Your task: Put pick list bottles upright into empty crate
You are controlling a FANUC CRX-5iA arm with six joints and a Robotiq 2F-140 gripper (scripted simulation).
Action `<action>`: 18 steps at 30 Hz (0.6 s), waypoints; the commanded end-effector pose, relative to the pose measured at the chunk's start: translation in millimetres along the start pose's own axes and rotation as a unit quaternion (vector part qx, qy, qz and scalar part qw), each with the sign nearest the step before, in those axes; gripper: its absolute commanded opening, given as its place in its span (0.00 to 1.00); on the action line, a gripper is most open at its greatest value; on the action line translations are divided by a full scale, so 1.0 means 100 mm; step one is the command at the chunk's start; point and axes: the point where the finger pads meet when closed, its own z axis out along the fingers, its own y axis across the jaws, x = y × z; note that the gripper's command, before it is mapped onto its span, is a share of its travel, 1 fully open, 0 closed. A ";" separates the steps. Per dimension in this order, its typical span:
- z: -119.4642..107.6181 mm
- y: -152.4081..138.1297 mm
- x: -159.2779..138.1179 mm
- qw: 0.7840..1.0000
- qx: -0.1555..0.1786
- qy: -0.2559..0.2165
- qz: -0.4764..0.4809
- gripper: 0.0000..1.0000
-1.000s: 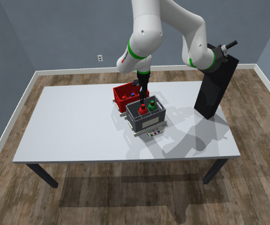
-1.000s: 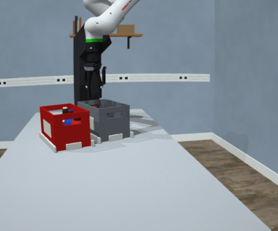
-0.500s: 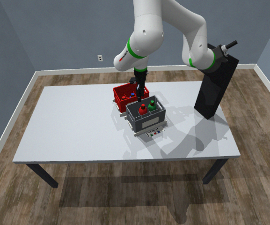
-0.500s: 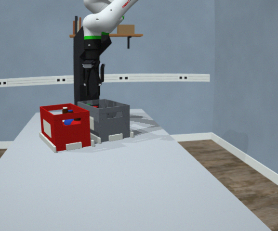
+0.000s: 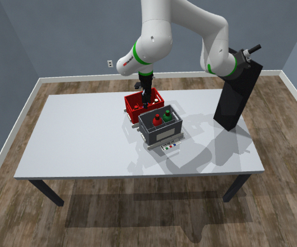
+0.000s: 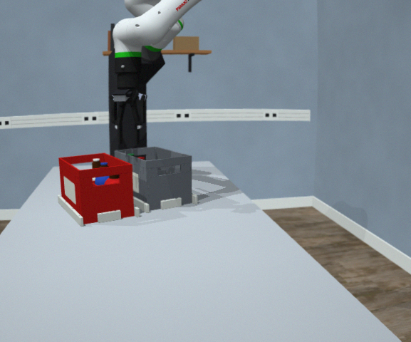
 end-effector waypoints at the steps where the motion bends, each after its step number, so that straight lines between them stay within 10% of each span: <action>1: 0.00 0.03 0.19 1.000 0.000 0.000 0.000 0.44; 18: 0.00 0.13 0.94 1.000 0.000 0.000 0.000 0.44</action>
